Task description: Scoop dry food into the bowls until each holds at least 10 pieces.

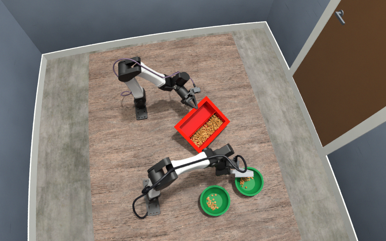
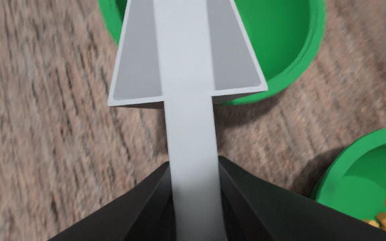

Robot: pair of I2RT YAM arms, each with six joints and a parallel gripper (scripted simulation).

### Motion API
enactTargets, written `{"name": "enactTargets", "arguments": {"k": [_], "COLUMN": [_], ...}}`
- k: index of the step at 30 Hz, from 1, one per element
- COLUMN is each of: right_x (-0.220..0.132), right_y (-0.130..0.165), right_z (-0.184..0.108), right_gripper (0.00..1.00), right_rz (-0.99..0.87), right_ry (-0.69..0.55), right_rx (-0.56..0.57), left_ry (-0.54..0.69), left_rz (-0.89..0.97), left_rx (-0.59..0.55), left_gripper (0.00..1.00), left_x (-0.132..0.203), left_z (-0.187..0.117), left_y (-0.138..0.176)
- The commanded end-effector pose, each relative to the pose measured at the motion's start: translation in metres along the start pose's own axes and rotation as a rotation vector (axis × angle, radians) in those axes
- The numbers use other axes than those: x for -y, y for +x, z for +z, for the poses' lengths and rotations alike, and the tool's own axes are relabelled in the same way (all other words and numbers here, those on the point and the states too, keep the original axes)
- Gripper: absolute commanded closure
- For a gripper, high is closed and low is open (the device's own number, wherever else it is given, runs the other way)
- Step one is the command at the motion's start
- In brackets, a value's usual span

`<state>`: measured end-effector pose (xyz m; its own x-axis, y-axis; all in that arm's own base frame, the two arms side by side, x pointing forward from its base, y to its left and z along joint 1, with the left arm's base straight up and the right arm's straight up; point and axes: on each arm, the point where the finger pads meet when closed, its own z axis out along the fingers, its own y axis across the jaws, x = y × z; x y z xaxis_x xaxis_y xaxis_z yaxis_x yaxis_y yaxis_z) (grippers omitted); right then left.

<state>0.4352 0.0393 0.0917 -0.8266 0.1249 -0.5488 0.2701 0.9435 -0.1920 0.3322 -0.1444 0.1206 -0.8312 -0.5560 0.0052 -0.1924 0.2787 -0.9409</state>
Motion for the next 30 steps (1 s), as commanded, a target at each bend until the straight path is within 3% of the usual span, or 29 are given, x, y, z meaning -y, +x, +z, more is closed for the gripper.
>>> {"name": "enactTargets", "arguments": {"k": [1,11,16,22,23,30], "right_x": [0.012,0.012,0.012,0.012,0.012,0.012], "right_y": [-0.037,-0.035,-0.035,-0.035,-0.035,-0.035], "right_z": [-0.019,-0.019,-0.019,-0.019,-0.019,-0.019], "right_gripper": [1.0,1.0,1.0,1.0,1.0,1.0], "right_rz": [0.056,0.053,0.053,0.053,0.053,0.053], "right_ry": [0.01,0.01,0.009,0.009,0.009,0.009], "right_rx": [0.133,0.13,0.13,0.13,0.13,0.13], "left_ry": [0.075,0.038,0.073,0.065,0.039,0.051], "left_rz": [0.116,0.075,0.123,0.095,0.055,0.047], "left_rx": [0.015,-0.027,-0.01,-0.019,-0.031,-0.029], "left_gripper": [1.0,1.0,1.0,1.0,1.0,1.0], "left_x": [0.035,0.019,0.035,0.022,0.002,0.001], "left_z": [-0.004,0.003,-0.002,0.003,0.002,0.001], "left_y": [-0.008,-0.007,-0.01,-0.012,-0.001,-0.003]}}
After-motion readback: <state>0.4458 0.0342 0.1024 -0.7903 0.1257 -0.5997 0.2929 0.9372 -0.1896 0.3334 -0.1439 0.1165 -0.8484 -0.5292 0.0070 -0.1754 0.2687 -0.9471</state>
